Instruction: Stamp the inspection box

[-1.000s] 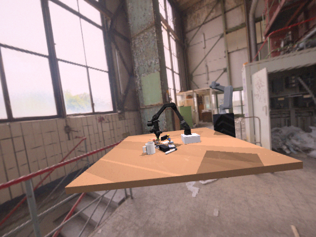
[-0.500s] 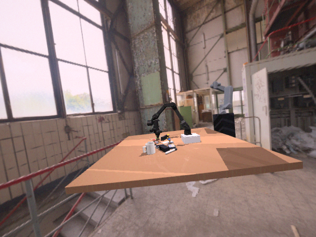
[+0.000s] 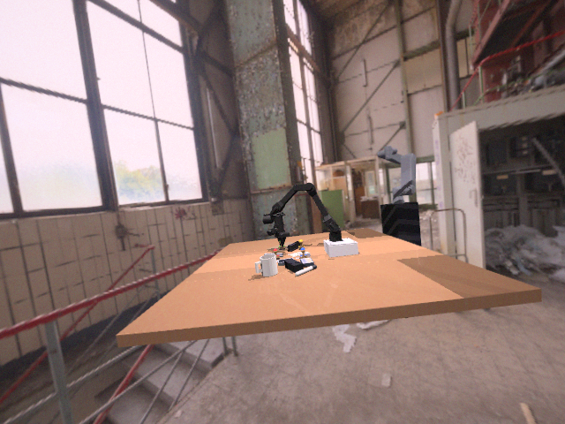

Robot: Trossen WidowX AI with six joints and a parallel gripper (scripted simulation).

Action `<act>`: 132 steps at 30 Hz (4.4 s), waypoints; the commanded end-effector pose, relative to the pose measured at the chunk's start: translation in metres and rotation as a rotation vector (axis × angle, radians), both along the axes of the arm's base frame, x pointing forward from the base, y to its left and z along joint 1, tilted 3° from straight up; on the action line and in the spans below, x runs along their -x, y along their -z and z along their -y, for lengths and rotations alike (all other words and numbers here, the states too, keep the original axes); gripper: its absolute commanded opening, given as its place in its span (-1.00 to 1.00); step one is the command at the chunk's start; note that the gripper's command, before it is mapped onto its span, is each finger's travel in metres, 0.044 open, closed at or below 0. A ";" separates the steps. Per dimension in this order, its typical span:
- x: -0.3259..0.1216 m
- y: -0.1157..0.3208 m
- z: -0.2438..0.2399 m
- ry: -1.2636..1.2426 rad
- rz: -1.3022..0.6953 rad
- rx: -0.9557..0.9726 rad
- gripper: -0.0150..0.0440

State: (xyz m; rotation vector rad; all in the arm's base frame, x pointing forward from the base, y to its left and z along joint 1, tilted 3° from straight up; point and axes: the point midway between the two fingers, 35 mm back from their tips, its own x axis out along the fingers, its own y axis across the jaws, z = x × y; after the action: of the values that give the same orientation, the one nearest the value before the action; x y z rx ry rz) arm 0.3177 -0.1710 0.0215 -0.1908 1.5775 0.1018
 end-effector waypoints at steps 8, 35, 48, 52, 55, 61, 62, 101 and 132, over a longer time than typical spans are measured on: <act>0.000 -0.007 0.000 0.004 0.000 0.004 -0.49; 0.000 -0.020 -0.001 0.004 0.000 0.005 -0.49; 0.000 -0.026 -0.001 0.004 0.000 0.005 -0.49; 0.000 -0.028 -0.002 0.004 0.000 0.005 -0.49; 0.000 -0.030 -0.002 0.004 0.000 0.006 -0.49; 0.000 -0.033 -0.002 0.004 -0.001 0.006 -0.49; 0.000 -0.033 -0.002 0.004 -0.001 0.006 -0.49; -0.027 -0.040 -0.095 0.004 0.004 -0.005 -0.49; -0.024 -0.033 -0.226 0.003 0.001 -0.016 -0.49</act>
State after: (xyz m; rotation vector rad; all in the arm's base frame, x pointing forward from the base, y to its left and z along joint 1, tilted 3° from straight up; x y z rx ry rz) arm 0.3420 0.0532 0.0562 -0.1792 1.5760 0.1129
